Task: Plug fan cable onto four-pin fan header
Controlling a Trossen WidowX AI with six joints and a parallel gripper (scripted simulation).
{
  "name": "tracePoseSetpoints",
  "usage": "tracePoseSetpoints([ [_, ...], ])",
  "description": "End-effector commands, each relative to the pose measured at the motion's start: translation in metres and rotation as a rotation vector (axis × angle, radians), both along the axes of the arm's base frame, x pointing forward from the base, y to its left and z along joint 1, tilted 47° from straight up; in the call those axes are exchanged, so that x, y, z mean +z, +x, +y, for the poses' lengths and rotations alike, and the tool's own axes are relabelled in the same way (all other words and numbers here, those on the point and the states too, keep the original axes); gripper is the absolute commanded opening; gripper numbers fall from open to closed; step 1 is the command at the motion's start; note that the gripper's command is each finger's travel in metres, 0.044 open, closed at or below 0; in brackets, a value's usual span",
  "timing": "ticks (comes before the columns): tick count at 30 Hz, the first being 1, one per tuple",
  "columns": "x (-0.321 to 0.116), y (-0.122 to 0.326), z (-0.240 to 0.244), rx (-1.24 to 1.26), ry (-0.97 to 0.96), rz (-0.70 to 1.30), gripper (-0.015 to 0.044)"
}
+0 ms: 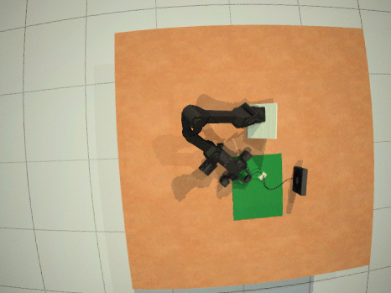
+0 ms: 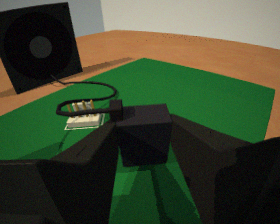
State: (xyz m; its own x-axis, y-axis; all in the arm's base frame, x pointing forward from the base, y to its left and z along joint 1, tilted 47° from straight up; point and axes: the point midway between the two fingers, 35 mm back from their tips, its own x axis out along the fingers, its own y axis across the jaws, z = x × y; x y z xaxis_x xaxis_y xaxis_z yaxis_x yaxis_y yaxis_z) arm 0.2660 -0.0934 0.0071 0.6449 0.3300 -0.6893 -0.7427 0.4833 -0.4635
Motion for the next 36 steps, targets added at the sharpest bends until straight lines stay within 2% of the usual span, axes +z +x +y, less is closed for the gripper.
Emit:
tracePoseSetpoints([
  [1,0.0001,-0.0001,0.0002,-0.001,0.001,0.001,0.0],
  [13,0.0001,-0.0001,0.0002,-0.001,0.001,0.001,0.0],
  [21,0.0,0.0,0.0,0.0,0.0,0.0,0.0205],
  [36,0.0,0.0,0.0,0.0,0.0,0.0,0.0205],
])
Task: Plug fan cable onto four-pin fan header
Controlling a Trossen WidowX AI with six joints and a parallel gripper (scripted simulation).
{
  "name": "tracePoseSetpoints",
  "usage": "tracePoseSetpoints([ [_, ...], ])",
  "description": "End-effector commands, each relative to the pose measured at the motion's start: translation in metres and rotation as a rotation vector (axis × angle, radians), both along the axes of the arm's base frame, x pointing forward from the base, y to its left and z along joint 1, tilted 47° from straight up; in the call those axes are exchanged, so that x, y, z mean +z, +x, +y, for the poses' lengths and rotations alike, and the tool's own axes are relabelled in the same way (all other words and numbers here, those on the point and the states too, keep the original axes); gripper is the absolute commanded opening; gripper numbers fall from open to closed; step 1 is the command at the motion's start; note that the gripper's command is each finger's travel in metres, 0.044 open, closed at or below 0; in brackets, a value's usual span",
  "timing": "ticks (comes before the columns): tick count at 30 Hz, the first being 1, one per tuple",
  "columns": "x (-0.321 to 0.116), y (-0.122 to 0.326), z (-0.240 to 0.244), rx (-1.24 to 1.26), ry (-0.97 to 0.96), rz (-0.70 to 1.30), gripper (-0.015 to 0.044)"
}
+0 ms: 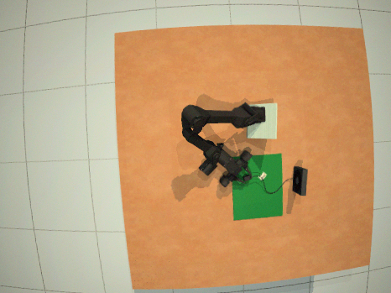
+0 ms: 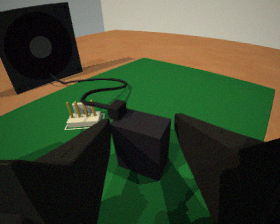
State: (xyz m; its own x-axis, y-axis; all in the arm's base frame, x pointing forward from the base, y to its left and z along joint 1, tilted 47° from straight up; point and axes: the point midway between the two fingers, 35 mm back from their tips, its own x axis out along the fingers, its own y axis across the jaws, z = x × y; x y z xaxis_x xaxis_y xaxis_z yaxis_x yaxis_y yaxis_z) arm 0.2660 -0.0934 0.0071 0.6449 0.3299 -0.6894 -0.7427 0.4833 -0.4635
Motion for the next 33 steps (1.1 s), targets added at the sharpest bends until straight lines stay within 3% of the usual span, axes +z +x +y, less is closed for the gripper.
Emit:
tracePoseSetpoints([
  [1,0.0,0.0,0.0,0.0,0.0,0.0,0.0205],
  [9,0.002,-0.001,0.0,0.0,0.0,0.0,0.0205],
  [33,0.063,-0.036,-0.006,0.001,-0.005,0.004,0.0205],
])
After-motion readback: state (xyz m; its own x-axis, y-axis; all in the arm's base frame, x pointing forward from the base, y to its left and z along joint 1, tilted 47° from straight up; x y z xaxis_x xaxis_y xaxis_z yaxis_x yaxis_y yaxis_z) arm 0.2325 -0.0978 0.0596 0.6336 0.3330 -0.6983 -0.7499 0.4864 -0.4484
